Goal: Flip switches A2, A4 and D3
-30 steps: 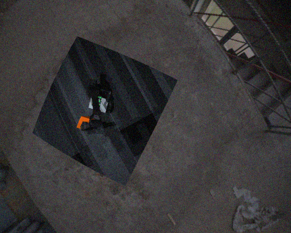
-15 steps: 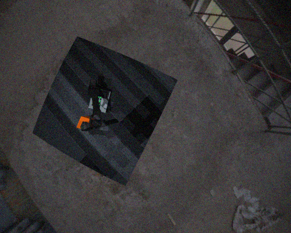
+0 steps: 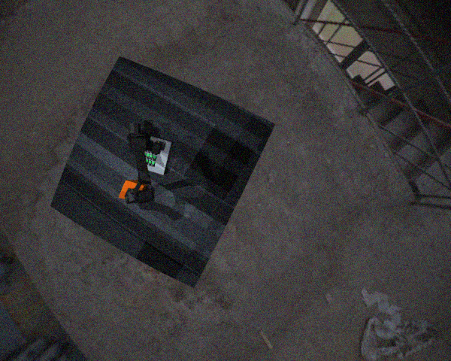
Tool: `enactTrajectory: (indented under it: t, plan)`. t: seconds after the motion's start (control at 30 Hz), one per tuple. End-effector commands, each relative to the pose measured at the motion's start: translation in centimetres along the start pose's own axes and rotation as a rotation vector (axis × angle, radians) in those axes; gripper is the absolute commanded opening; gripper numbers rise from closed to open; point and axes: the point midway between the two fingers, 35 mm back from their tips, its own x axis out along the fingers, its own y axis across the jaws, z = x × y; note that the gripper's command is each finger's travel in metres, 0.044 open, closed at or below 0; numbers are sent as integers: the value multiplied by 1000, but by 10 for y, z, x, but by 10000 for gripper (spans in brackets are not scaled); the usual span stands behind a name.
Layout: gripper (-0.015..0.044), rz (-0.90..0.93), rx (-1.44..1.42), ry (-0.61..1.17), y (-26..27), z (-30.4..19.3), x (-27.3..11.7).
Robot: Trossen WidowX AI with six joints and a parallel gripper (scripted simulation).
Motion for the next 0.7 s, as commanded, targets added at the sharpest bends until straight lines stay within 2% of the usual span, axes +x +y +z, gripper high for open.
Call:
enactTrajectory:
  t: [0.0, 0.23, 0.47, 0.67]
  plan:
    - [0, 4, -14, 16, 9, -35, -4]
    - [0, 1, -17, 20, 21, -113, -1]
    - [0, 2, -16, 21, 21, -115, 1]
    - [0, 0, -16, 45, 21, -115, 34]
